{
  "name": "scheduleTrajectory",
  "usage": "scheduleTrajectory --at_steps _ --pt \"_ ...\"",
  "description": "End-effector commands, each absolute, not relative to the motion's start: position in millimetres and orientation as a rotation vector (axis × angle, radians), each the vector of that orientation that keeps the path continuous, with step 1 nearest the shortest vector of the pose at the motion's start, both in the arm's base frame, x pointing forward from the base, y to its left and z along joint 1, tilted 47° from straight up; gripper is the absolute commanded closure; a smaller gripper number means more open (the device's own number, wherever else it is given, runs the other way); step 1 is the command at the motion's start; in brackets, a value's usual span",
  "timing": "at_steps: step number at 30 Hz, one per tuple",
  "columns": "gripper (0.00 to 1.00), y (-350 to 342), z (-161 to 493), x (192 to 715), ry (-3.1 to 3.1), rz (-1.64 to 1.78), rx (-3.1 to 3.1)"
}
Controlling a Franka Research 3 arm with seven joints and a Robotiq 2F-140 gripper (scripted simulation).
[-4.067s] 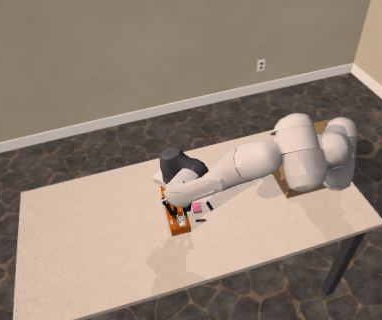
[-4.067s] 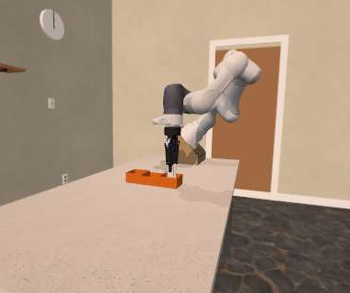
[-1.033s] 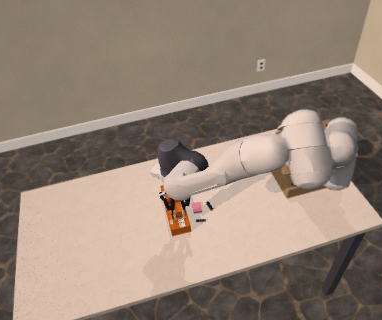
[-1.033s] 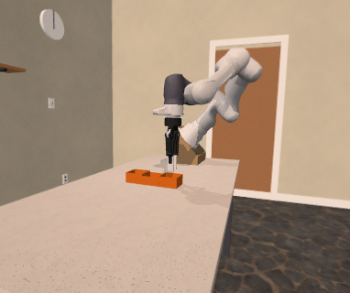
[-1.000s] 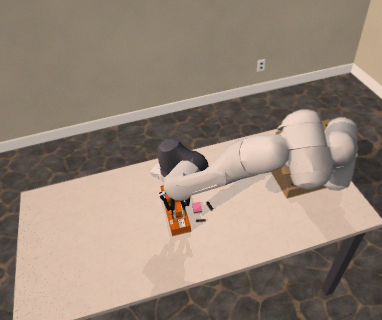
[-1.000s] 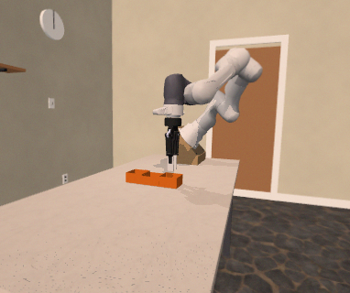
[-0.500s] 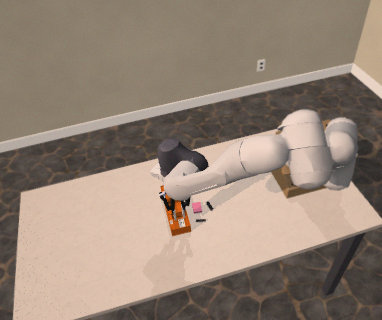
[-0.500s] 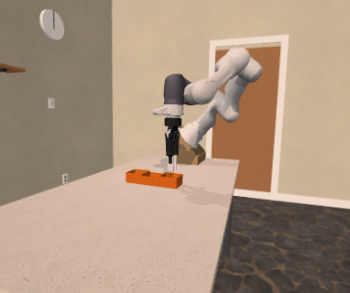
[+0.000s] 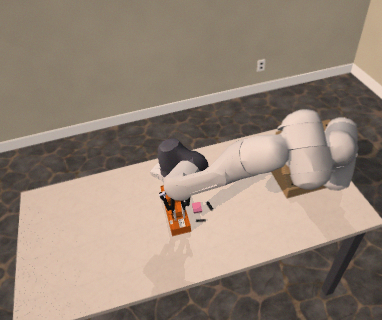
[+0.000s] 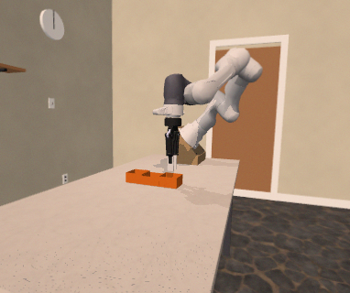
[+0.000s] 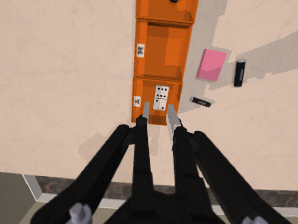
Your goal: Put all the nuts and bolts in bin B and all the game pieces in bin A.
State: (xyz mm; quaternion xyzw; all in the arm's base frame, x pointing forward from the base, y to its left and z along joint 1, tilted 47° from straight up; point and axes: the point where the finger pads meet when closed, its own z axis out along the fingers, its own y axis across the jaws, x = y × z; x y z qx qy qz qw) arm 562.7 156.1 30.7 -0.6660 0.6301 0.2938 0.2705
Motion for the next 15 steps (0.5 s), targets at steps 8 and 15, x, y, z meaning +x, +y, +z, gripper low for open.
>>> scheduleTrajectory --at_steps 8,15 --pt "0.81 155.2 30.1 561.5 1.702 0.795 -1.796" --pt "0.81 154.6 29.6 559.7 1.702 0.795 -1.796"
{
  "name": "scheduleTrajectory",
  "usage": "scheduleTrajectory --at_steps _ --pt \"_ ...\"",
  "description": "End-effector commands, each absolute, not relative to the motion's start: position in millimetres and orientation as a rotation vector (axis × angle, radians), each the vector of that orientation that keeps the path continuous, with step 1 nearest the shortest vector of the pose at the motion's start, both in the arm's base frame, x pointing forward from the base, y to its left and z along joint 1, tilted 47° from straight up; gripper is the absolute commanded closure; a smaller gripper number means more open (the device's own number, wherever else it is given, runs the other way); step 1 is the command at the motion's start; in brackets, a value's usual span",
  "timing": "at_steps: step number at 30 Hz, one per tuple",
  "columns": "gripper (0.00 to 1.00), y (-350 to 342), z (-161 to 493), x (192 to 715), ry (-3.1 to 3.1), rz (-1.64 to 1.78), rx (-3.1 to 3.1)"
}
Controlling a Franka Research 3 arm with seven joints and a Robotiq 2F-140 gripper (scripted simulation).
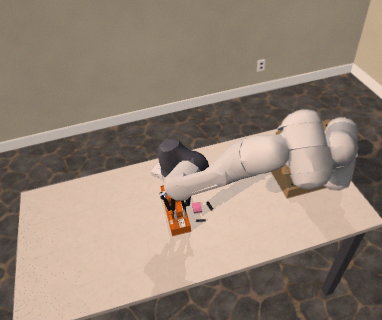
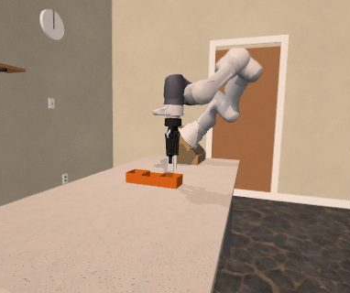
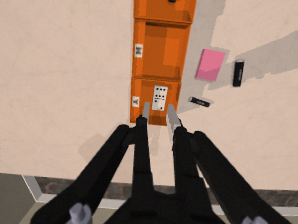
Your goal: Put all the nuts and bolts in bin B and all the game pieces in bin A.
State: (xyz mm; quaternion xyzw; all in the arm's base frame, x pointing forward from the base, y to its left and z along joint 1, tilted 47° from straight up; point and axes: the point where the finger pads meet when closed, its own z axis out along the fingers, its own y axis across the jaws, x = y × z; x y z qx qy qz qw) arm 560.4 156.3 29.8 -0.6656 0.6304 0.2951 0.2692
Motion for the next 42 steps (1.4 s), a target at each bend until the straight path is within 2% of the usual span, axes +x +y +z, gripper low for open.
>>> scheduleTrajectory --at_steps 1,33,42 --pt "0.00 151.7 32.4 560.0 1.702 0.795 -1.796" --pt "0.00 70.1 108.8 566.0 1.702 0.795 -1.796" --pt "0.00 68.7 110.1 566.1 1.702 0.795 -1.796"
